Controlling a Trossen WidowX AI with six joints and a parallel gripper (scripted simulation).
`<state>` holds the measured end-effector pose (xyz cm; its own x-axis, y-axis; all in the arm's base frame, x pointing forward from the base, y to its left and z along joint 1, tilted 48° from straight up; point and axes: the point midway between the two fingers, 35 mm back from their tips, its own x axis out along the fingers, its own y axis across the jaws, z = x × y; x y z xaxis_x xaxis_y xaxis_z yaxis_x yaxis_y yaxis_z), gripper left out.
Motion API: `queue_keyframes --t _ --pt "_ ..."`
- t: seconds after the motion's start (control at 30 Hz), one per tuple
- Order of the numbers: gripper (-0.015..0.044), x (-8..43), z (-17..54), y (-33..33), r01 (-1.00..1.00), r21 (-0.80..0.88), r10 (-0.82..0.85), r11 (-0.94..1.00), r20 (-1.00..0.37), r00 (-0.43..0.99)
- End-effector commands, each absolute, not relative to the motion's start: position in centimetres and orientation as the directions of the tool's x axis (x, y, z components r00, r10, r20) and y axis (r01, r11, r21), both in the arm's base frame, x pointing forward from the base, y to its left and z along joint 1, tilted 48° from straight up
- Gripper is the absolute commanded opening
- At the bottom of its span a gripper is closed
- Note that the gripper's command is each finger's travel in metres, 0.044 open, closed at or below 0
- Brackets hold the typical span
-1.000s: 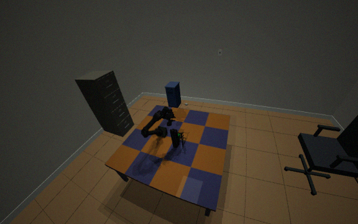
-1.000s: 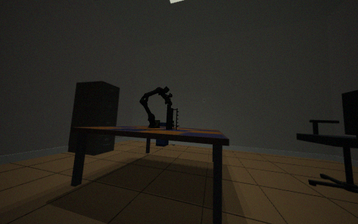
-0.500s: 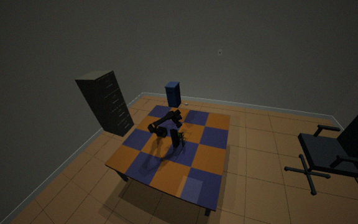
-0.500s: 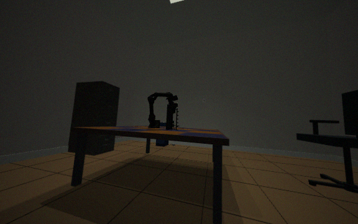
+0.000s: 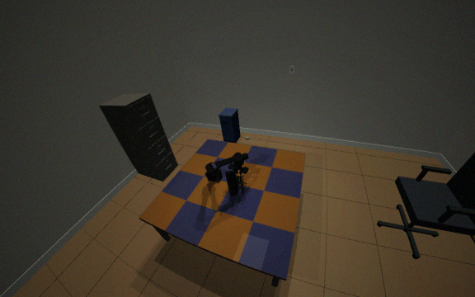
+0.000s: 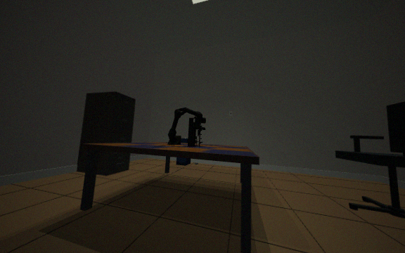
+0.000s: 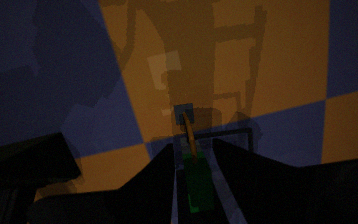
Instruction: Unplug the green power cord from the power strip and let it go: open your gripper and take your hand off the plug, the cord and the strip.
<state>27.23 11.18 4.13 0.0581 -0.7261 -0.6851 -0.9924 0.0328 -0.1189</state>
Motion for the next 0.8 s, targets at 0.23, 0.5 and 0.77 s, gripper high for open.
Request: queue_keyframes --t 0.23,0.5,0.77 --pt "0.016 27.4 4.2 10.7 -0.996 -0.084 -0.736 0.009 -0.675 0.05" --pt "0.016 27.3 5.1 9.9 -0.996 -0.083 -0.737 0.008 -0.675 0.05" --pt "0.016 27.3 6.1 9.0 -0.997 -0.083 -0.737 0.008 -0.674 0.05"
